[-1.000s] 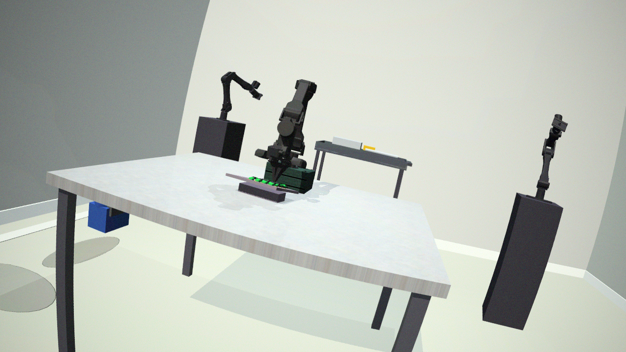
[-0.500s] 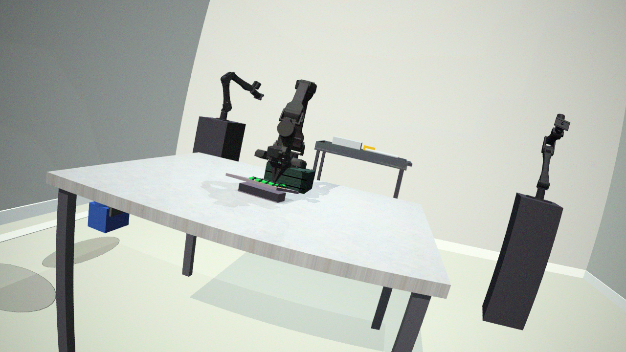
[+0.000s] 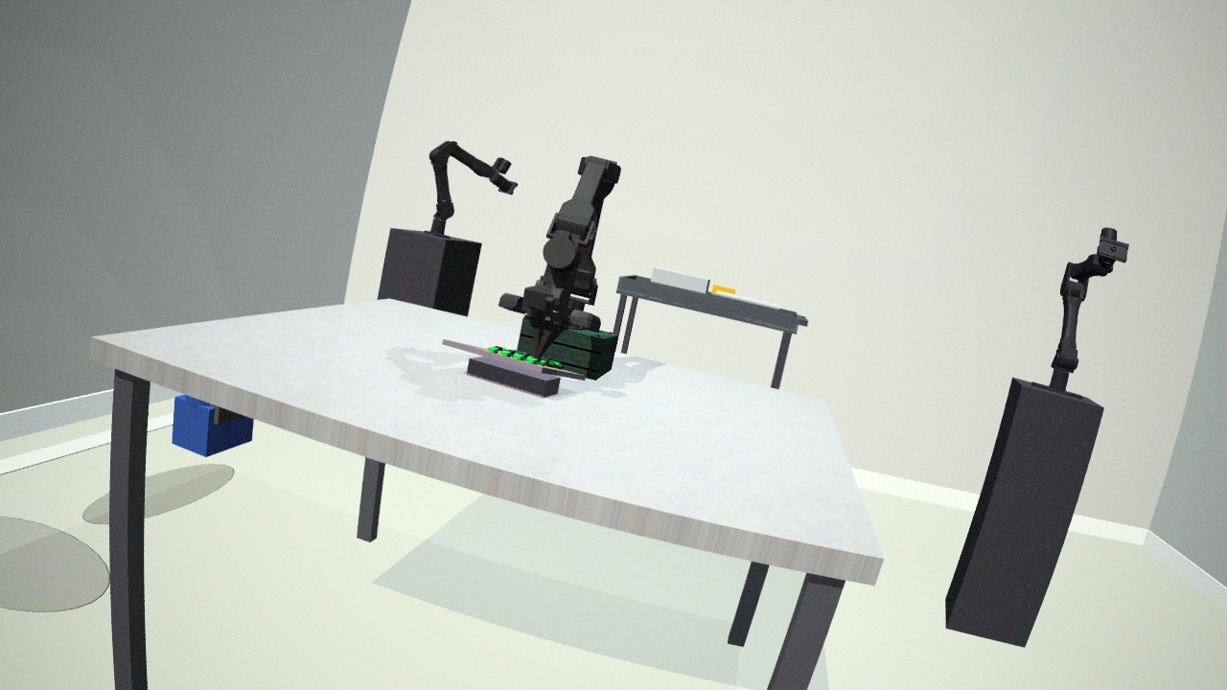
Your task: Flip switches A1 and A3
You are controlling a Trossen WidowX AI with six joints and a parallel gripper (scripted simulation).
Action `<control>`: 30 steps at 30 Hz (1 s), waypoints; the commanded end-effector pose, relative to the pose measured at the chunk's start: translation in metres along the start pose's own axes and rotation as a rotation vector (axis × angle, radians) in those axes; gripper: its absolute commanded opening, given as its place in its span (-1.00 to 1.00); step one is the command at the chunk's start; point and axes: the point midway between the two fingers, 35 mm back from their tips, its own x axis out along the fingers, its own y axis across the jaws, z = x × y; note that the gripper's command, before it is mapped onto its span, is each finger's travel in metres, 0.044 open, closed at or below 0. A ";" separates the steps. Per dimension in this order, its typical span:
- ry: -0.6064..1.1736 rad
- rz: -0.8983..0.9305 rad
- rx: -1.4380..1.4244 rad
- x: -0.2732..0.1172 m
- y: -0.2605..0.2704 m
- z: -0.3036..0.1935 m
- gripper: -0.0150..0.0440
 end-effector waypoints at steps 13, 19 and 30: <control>0.002 -0.005 0.002 0.004 -0.001 0.000 -0.49; 0.002 -0.005 0.002 0.005 -0.001 0.000 -0.49; 0.028 -0.005 0.002 -0.062 0.000 0.003 -0.49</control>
